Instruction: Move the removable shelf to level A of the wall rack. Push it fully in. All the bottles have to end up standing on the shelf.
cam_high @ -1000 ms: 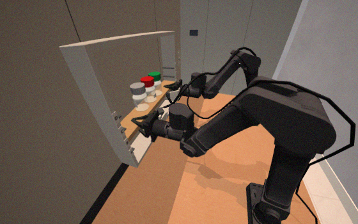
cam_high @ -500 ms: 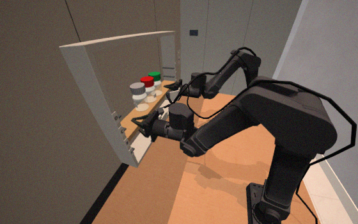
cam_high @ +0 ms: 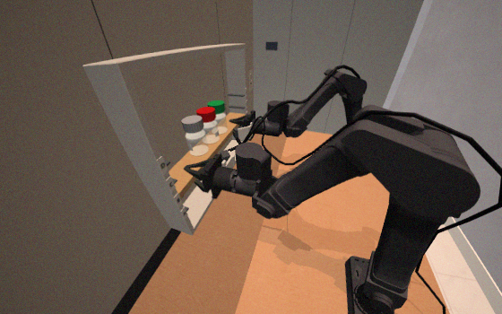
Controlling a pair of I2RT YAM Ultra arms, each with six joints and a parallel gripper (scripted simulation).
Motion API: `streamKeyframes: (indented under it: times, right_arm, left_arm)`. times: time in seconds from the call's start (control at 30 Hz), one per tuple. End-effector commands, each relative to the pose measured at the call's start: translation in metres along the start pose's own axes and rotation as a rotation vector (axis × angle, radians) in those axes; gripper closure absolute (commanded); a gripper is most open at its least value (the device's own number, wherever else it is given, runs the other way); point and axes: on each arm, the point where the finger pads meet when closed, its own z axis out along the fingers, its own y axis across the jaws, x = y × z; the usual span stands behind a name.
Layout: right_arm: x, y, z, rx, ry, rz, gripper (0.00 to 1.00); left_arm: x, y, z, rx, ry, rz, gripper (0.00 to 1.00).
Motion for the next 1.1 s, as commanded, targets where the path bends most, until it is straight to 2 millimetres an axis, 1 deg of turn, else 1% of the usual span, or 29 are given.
streamKeyframes:
  times: [0.0,1.07]
  right_arm:
    - [0.001,-0.02,0.004,0.005,-0.004,0.006,1.0]
    - [0.002,-0.039,0.004,0.005,-0.004,0.006,1.0]
  left_arm:
    - [0.001,0.02,0.004,-0.013,-0.003,-0.001,1.0]
    - [0.001,0.039,0.004,-0.013,-0.003,-0.001,1.0]
